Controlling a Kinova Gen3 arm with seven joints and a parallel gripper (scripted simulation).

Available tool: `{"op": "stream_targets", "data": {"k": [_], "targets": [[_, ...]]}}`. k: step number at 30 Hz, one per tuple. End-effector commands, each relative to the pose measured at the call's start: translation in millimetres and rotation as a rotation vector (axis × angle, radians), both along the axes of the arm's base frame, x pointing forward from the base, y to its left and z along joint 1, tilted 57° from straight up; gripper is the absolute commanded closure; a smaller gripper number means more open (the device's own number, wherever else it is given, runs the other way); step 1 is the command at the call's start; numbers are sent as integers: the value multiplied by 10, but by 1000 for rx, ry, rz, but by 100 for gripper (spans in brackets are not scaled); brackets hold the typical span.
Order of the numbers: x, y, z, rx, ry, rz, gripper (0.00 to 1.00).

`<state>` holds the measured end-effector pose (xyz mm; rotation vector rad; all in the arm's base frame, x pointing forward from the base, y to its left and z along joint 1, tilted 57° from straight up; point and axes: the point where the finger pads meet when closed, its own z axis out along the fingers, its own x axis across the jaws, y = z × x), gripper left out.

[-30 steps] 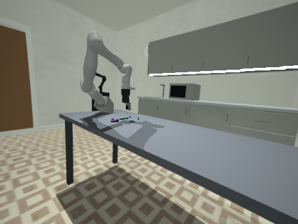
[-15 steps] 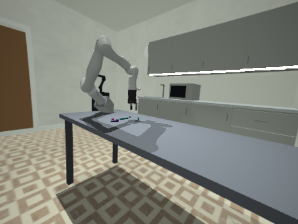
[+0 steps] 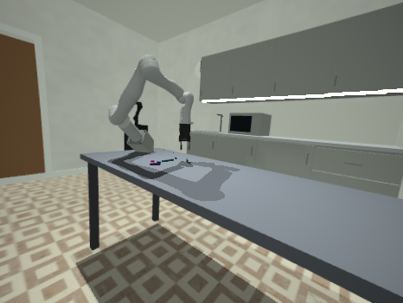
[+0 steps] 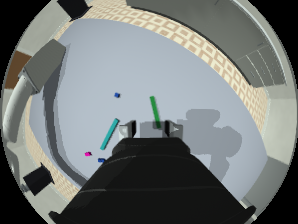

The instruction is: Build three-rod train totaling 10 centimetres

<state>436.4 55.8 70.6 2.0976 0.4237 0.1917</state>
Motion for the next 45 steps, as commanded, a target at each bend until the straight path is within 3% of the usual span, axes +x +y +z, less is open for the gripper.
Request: {"op": "stream_targets", "data": {"k": [1,15,28,29,45], "targets": [[24,1,-93,-16,41,14,0],[88,46,-229,-58,170,93,0],[97,52,-250,-64,191,105,0],[97,52,-250,-64,191,105,46],[97,52,-250,-64,191,105,46]]}}
